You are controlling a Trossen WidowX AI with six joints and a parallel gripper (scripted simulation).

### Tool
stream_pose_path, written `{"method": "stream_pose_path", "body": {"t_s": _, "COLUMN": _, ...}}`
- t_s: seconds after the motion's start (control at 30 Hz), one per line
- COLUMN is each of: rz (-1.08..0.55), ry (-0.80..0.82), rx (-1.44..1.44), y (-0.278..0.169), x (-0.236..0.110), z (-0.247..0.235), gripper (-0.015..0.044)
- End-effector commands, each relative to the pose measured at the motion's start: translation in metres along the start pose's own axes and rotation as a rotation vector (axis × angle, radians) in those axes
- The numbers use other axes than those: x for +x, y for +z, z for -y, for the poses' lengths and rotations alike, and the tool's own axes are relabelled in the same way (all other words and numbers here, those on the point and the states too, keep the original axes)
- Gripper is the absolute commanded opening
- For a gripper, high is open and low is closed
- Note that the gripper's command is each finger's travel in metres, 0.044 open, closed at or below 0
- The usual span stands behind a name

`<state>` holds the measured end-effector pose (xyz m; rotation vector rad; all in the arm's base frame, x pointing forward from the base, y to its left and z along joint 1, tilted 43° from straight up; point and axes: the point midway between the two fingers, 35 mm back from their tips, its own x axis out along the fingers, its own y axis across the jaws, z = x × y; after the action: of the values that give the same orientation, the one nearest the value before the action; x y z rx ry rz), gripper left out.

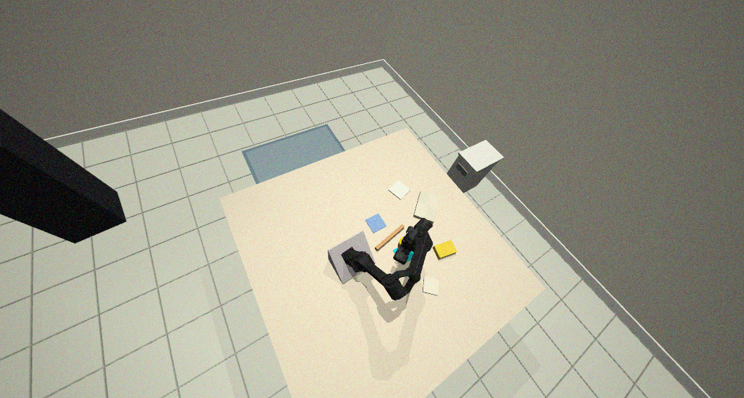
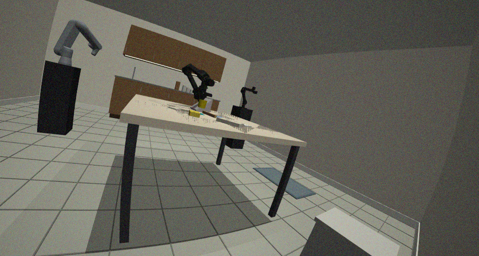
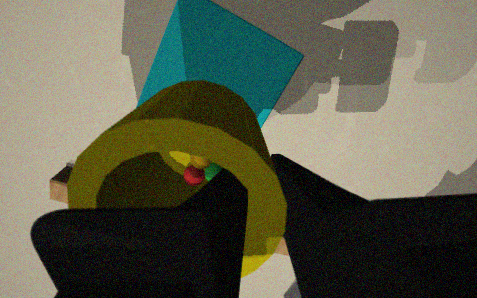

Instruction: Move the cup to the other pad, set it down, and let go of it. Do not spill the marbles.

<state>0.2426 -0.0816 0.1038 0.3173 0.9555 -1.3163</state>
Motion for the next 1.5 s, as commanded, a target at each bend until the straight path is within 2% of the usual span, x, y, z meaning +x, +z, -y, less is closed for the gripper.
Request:
{"method": "stream_pose_path", "body": {"t_s": 0.0, "rz": 0.007, "ry": 0.003, "rx": 0.004, "y": 0.011, "x": -0.002, "z": 0.003, "gripper": 0.0000}}
{"method": "stream_pose_path", "body": {"t_s": 0.33, "rz": 0.009, "ry": 0.003, "rx": 0.005, "y": 0.020, "x": 0.002, "z": 0.008, "gripper": 0.0000}}
{"method": "stream_pose_path", "body": {"t_s": 1.47, "rz": 0.011, "ry": 0.002, "rx": 0.005, "y": 0.021, "x": 0.046, "z": 0.008, "gripper": 0.0000}}
